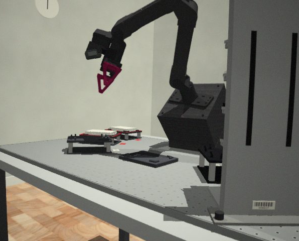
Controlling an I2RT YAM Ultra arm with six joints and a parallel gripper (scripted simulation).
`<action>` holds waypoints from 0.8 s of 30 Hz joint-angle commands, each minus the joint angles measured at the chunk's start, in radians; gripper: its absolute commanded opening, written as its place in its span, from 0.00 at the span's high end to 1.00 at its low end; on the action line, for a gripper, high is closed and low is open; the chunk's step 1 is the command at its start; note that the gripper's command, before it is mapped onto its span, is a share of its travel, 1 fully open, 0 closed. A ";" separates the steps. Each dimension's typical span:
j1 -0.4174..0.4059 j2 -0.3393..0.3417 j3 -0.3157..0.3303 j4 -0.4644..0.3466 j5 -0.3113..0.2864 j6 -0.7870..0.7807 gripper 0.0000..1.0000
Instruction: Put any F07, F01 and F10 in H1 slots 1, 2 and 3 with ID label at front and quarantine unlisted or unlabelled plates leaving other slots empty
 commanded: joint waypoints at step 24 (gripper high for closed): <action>0.021 -0.017 -0.050 0.138 -0.146 -0.257 0.00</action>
